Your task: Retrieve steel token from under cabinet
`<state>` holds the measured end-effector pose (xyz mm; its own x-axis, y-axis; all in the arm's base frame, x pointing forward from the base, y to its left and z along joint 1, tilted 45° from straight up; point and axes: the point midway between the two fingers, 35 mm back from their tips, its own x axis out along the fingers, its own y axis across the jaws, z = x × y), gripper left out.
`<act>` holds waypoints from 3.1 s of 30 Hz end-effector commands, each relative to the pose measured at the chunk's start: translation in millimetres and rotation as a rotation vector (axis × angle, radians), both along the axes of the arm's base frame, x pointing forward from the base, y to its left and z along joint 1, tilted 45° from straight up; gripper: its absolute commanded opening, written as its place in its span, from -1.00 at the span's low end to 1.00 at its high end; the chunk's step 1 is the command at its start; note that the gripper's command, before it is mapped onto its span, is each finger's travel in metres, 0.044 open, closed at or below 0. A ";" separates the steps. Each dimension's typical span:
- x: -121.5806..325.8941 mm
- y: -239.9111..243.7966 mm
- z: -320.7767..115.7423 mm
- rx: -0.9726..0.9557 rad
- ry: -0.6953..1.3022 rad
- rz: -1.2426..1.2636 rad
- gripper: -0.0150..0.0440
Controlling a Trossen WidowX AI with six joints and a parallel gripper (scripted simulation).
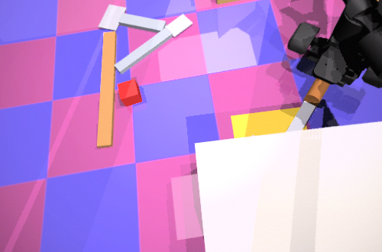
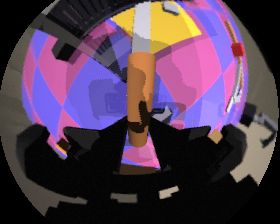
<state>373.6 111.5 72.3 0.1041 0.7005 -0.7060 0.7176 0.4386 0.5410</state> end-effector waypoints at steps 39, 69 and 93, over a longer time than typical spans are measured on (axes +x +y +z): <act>-17.7 -14.0 -18.5 -0.003 -0.001 0.000 -0.49; -44.1 11.6 3.0 -0.002 0.000 0.000 -0.49; -65.8 32.9 20.9 0.000 0.001 0.000 -0.49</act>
